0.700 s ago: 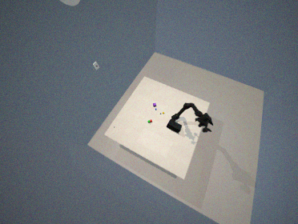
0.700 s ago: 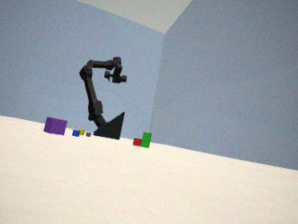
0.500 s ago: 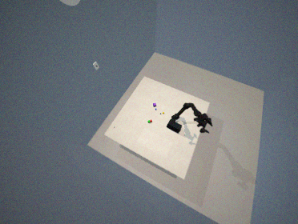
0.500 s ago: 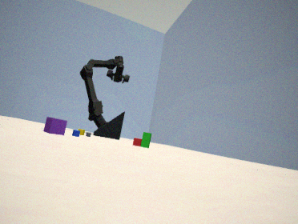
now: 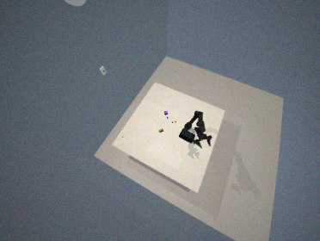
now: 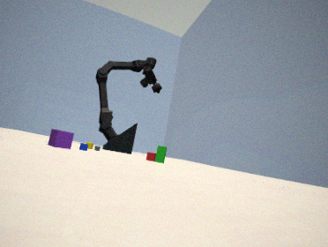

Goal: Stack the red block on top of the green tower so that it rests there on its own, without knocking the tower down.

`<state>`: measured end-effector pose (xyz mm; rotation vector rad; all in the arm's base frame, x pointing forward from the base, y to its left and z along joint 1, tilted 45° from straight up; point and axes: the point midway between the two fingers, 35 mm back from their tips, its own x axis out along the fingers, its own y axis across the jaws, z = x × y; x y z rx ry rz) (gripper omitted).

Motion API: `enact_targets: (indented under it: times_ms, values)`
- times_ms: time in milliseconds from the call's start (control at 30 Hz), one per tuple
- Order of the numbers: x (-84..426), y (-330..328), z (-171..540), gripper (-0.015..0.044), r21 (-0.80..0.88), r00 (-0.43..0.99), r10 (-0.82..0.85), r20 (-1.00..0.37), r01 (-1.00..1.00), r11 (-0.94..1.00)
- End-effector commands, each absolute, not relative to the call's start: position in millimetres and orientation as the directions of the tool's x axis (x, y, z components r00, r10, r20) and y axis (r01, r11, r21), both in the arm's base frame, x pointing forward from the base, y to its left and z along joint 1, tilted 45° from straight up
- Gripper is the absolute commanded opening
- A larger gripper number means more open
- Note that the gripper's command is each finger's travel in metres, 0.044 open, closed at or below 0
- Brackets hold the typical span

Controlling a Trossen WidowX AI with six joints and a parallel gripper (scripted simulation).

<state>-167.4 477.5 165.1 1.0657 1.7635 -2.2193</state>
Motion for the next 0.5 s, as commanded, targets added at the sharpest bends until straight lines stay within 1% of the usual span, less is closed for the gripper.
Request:
enact_targets:
  times_ms: [0,133,233,333,467]
  values:
    - [-110.5,487.8,130.2,0.0440,-0.701,-0.632,0.371,-0.680,0.413,-0.581]
    - [-47.5,489.0,97.2,0.0440,-0.551,-0.499,0.385,-0.777,0.243,-0.798]
    - [-0.6,482.2,74.0,0.0440,-0.428,-0.398,0.366,-0.841,0.075,-0.901]
    - [44.4,469.2,51.9,0.0440,-0.308,-0.305,0.326,-0.895,-0.108,-0.945]
    - [100.6,443.0,24.8,0.0440,-0.164,-0.196,0.244,-0.950,-0.355,-0.920]
